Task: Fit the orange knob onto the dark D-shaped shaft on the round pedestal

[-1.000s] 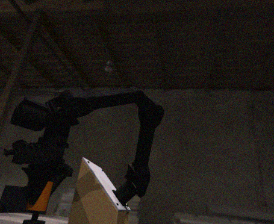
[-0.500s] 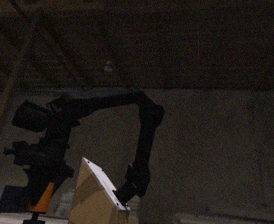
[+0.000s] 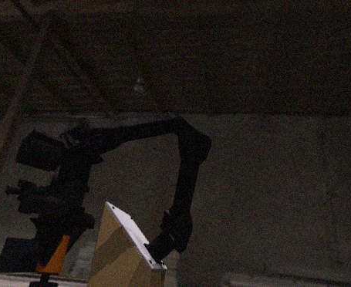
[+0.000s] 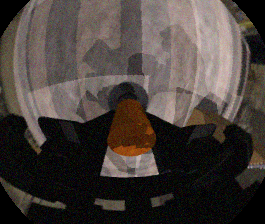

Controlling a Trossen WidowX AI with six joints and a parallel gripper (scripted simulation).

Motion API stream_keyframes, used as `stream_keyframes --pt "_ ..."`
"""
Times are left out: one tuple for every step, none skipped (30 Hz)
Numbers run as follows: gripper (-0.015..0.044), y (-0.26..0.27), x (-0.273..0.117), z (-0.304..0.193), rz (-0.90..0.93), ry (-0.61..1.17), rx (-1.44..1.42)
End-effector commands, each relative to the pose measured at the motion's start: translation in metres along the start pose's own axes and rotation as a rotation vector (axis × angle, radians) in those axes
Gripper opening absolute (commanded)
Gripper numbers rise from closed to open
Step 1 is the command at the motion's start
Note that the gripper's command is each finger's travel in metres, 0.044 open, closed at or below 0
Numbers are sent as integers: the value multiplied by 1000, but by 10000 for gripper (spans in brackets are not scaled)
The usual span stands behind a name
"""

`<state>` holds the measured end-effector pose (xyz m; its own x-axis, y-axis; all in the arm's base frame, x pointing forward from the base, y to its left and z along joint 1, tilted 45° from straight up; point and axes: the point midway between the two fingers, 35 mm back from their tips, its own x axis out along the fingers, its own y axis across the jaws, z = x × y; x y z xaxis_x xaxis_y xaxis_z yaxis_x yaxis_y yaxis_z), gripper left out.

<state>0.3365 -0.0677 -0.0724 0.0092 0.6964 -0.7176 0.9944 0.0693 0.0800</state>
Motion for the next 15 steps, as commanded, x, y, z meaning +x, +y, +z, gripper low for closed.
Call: stream_keyframes --pt "0 0 0 0 3 0 4" --pt "0 0 0 0 3 0 4" --pt "0 0 1 0 3 0 4" --pt "0 0 1 0 3 0 4" --pt "0 0 1 0 3 0 4" --pt "0 0 1 0 3 0 4" --pt "0 0 1 0 3 0 4" --pt "0 0 1 0 3 0 4" --pt "0 0 1 0 3 0 4" --pt "0 -1 1 1 3 0 2" --pt "0 -1 1 1 3 0 1" --pt "0 -1 2 1 3 0 0" --pt "0 -1 2 1 3 0 0" --pt "0 -1 2 1 3 0 0" --pt "0 -1 2 1 3 0 0"
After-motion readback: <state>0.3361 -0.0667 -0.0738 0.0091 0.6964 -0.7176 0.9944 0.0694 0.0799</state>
